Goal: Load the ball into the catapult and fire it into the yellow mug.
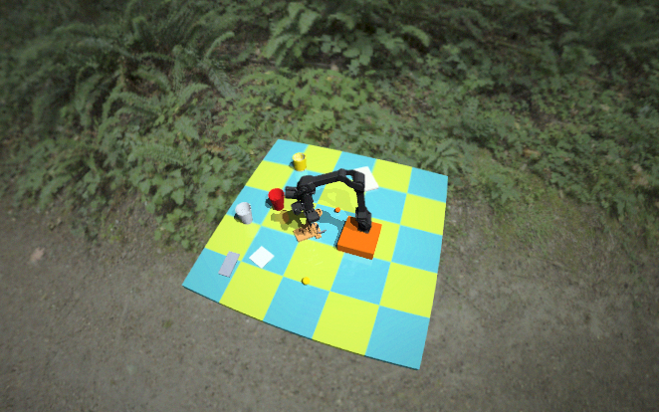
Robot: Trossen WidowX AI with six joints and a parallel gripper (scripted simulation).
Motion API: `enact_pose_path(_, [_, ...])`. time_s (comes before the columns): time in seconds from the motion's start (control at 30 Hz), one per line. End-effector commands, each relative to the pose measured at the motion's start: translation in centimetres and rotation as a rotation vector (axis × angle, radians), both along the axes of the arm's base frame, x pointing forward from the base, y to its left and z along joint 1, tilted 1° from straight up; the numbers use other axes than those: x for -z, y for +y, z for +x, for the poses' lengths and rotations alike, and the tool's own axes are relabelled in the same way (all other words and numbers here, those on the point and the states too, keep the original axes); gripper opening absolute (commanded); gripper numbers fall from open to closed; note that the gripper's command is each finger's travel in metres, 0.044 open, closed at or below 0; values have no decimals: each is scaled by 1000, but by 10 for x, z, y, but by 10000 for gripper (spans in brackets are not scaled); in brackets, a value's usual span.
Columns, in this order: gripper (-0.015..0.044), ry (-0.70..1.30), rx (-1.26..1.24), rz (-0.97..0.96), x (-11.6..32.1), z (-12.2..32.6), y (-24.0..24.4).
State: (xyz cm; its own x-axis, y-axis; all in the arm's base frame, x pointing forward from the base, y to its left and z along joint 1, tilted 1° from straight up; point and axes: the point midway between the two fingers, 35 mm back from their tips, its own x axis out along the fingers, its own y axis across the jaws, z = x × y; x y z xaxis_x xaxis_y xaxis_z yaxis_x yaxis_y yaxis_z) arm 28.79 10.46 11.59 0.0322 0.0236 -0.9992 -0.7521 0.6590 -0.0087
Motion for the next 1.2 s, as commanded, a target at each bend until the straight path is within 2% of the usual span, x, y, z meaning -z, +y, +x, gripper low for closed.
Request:
enact_pose_path(0.0, [0, 2, 3, -4, 2, -1, -1])
enact_pose_path(1.17, [0, 3, 3, -6, 49, -15, -23])
